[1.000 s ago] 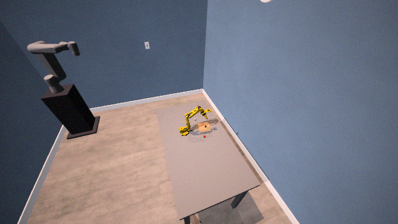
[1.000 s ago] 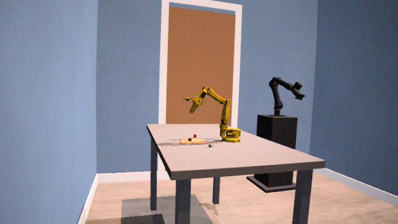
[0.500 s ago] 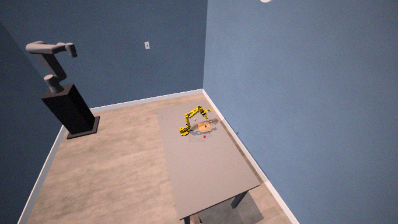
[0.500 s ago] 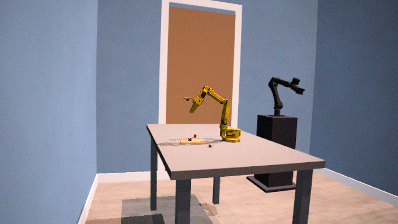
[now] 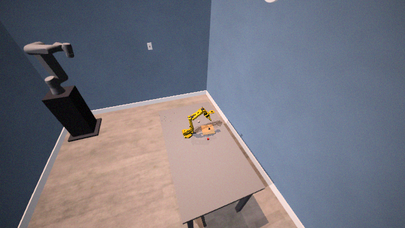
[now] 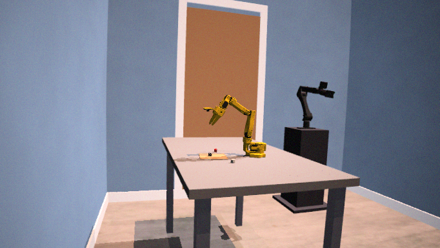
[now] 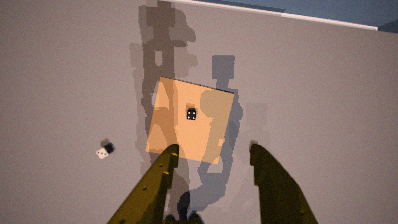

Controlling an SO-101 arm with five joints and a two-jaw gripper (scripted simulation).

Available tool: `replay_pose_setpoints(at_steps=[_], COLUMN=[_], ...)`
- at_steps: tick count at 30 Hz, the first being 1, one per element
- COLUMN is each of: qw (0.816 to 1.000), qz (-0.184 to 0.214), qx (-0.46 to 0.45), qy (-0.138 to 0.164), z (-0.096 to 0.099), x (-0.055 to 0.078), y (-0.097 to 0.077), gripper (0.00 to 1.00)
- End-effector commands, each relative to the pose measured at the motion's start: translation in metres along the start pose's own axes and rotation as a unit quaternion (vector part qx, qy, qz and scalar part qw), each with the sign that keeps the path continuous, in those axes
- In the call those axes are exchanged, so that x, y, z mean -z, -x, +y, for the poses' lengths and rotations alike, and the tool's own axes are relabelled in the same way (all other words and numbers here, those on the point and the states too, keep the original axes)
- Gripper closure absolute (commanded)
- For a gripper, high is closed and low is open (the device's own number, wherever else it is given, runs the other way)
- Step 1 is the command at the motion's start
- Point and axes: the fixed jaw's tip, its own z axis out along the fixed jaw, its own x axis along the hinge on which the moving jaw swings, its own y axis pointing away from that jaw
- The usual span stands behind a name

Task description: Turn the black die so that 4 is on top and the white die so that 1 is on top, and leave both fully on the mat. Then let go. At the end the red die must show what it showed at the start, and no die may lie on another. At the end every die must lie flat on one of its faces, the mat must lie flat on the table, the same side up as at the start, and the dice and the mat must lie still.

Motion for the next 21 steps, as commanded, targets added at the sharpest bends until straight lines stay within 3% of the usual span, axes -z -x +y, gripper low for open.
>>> replay_pose_setpoints(at_steps=[1, 12, 21], qw=[0.999, 0.988, 0.952], qz=[-0.032, -0.033, -0.039], qx=[0.037, 0.149, 0.302], qy=[0.003, 0.011, 0.021], z=[0.004, 0.014, 0.026], x=[0.011, 0.011, 0.01], y=[0.005, 0.002, -0.001], gripper=[0.75, 0.75, 0.75])
